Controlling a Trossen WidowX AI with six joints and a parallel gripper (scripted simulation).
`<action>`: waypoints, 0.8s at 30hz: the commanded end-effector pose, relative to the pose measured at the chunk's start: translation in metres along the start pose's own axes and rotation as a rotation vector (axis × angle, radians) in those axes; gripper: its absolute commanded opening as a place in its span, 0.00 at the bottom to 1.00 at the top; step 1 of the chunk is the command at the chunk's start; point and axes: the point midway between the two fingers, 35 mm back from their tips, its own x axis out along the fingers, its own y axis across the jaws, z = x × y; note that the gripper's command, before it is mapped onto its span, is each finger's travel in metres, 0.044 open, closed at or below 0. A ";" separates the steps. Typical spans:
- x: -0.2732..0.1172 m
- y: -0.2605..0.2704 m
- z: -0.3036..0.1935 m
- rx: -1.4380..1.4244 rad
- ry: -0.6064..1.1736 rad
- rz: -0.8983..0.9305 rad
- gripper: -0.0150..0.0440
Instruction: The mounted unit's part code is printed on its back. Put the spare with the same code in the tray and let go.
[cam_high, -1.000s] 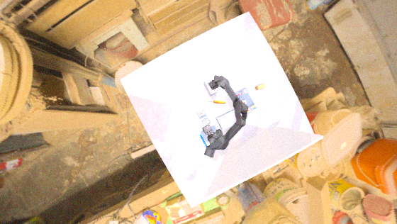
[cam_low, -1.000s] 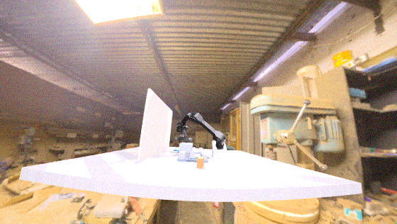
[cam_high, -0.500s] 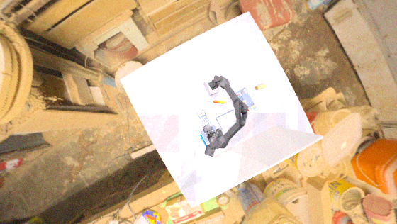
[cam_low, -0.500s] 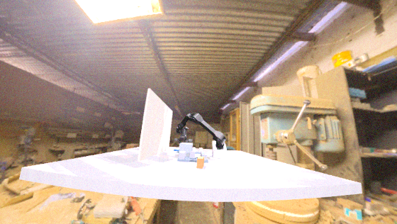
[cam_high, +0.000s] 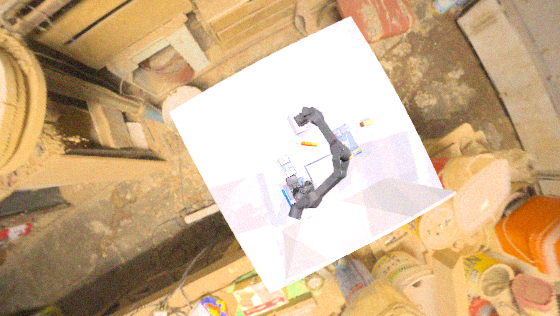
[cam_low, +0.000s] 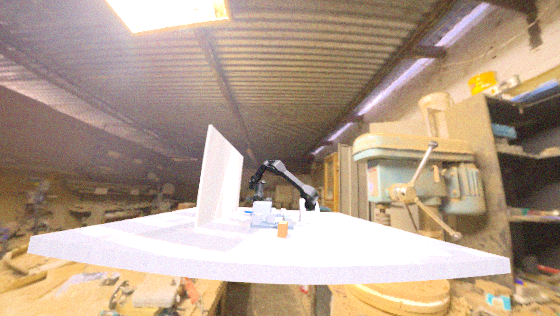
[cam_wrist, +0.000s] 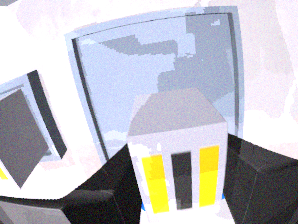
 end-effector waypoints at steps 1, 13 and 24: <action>-0.001 0.000 0.000 0.000 0.000 -0.001 0.39; -0.001 0.000 0.000 0.000 0.000 -0.001 0.92; -0.106 0.001 -0.001 0.009 0.000 0.000 1.00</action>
